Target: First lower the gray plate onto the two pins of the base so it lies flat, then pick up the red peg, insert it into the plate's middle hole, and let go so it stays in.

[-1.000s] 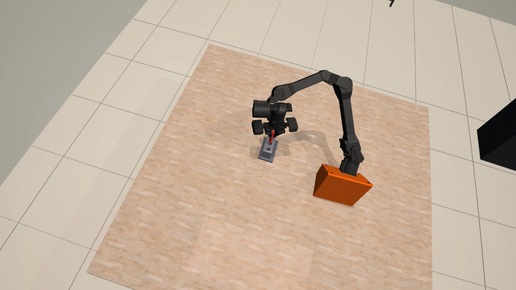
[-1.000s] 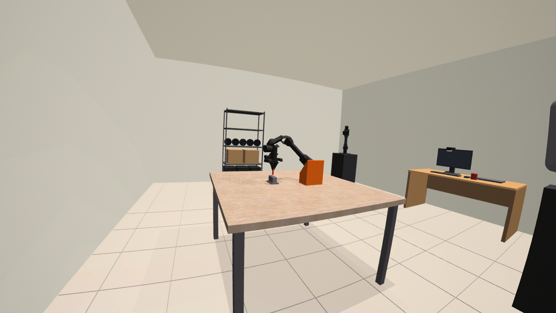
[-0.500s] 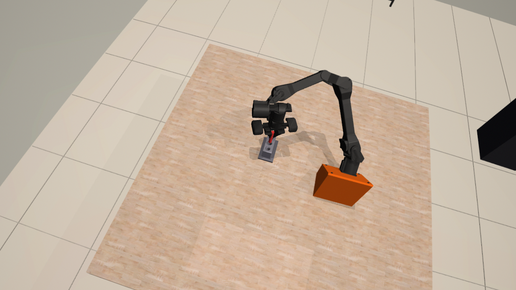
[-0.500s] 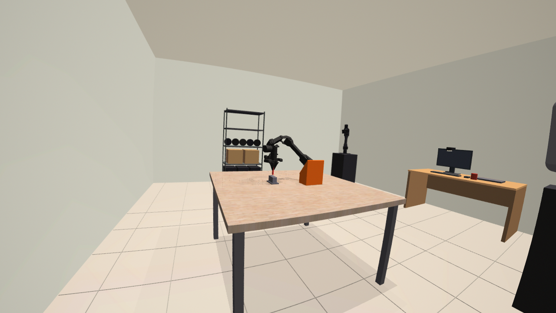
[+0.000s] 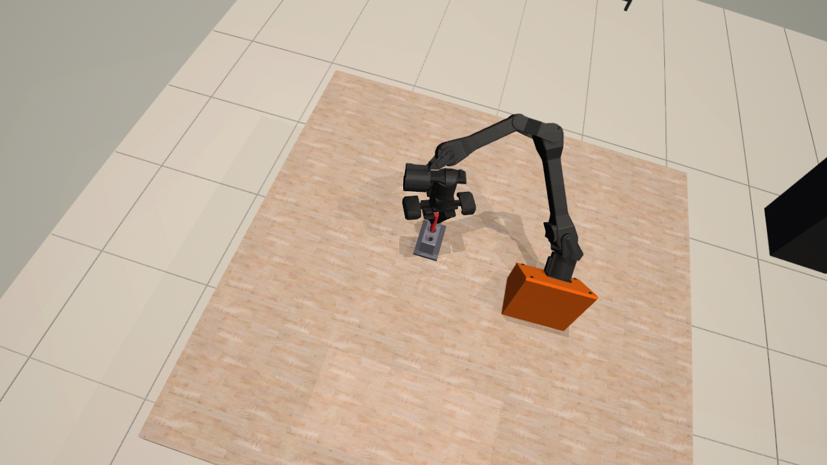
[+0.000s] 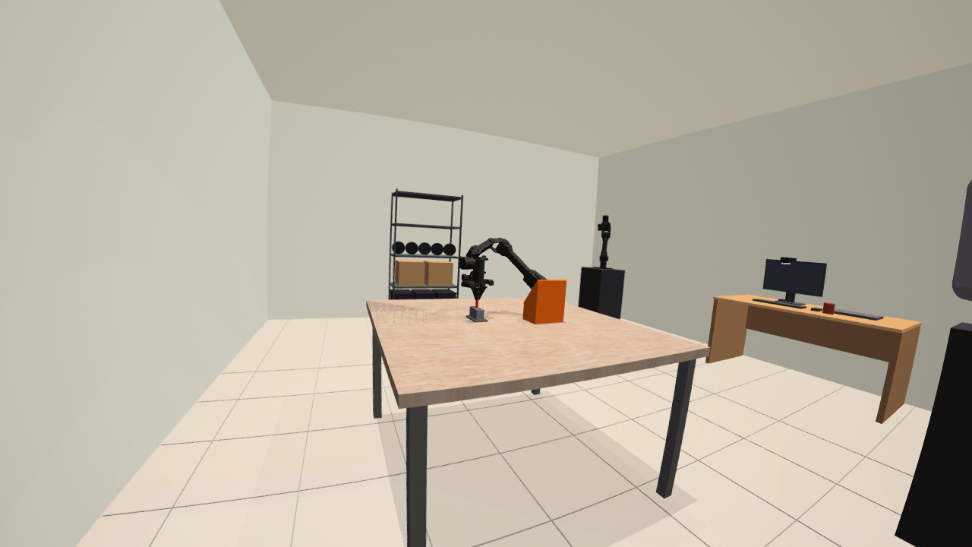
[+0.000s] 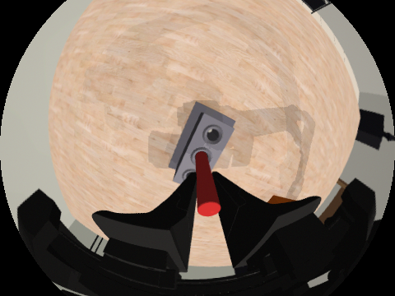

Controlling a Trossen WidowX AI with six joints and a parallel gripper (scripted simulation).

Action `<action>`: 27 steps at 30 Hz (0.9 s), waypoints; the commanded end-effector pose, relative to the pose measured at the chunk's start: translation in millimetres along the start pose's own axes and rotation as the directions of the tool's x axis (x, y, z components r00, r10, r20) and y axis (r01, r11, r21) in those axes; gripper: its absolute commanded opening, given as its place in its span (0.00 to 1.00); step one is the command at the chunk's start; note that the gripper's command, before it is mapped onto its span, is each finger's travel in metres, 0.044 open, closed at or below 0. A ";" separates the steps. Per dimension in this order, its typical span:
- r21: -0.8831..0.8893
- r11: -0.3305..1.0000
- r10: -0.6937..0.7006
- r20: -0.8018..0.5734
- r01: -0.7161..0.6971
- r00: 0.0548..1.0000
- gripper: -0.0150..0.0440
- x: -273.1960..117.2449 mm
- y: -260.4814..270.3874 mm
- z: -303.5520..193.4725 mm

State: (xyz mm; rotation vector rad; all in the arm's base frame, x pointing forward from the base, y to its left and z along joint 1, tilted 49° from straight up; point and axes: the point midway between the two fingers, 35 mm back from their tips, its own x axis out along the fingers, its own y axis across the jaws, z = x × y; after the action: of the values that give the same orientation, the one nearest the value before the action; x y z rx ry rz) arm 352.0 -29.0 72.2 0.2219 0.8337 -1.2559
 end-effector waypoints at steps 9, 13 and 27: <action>0.001 1.000 0.001 0.000 -0.001 1.000 0.25 -0.7 0.3 0.2; 0.001 1.000 0.001 0.000 -0.001 1.000 0.25 0.2 0.0 0.3; 0.006 1.000 0.000 -0.001 0.000 1.000 0.25 1.5 -0.4 0.5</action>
State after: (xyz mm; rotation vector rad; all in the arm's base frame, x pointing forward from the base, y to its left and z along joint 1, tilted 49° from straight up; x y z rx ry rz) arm 352.0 -30.6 71.7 0.2271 0.8306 -1.2580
